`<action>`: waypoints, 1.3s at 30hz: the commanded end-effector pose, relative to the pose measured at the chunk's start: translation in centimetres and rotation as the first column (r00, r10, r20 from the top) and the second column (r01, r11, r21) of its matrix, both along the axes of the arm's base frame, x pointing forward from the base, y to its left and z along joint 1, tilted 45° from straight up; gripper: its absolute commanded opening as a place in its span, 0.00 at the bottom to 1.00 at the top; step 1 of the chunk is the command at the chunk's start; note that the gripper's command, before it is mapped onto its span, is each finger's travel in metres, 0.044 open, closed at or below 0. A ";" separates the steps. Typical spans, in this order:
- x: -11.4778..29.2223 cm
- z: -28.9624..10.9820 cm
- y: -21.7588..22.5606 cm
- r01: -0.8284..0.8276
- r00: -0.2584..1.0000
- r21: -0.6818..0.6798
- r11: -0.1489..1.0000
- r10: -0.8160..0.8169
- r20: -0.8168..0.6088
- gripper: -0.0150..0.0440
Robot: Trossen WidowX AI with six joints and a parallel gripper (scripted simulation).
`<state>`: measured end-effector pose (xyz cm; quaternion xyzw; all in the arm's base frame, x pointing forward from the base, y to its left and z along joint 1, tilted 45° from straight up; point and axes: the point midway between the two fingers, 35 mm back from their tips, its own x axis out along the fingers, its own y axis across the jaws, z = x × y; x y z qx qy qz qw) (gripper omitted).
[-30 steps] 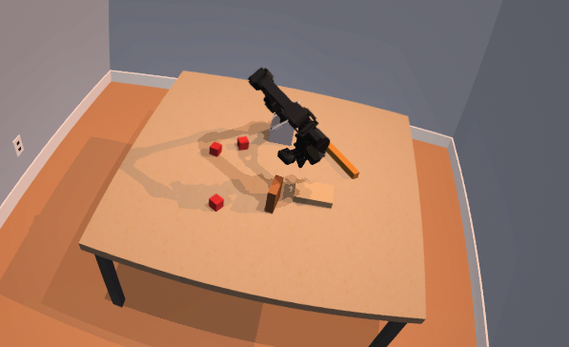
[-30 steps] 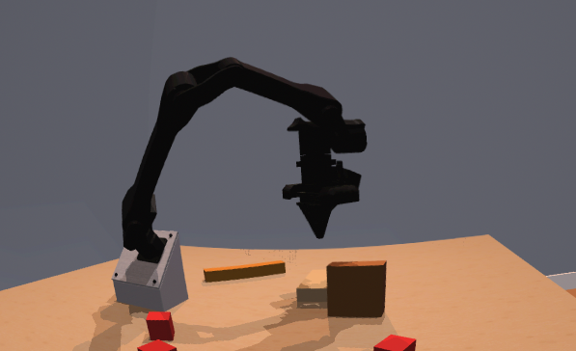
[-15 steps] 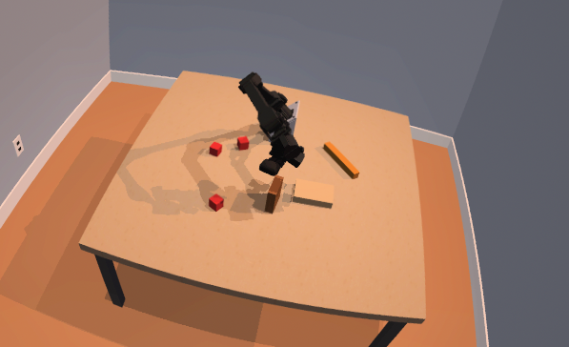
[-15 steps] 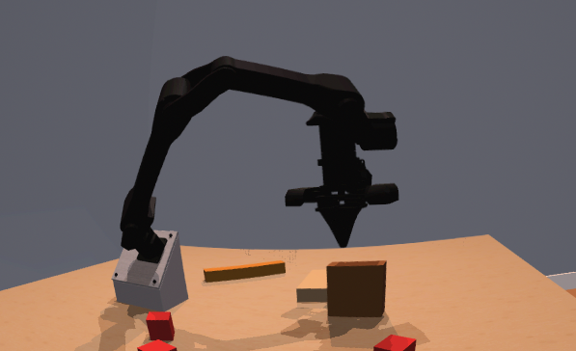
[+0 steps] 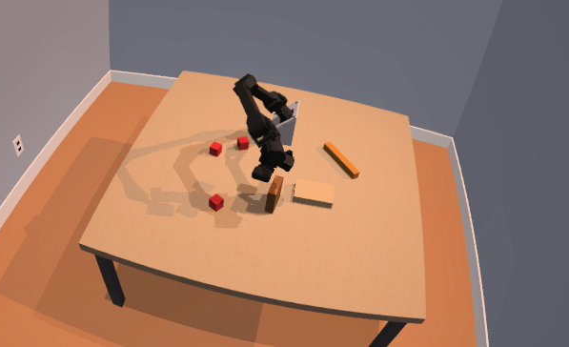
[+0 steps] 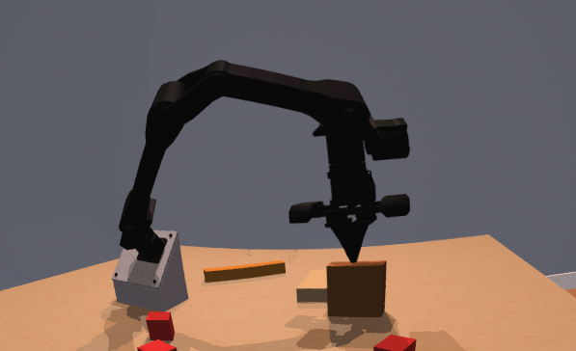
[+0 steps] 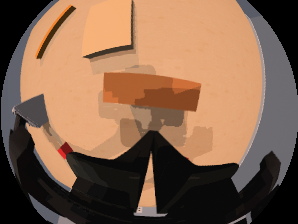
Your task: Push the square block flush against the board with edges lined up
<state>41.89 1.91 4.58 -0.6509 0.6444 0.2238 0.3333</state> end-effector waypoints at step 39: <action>0.3 -3.9 -0.3 0.010 1.000 -0.009 1.000 -0.010 -0.022 0.25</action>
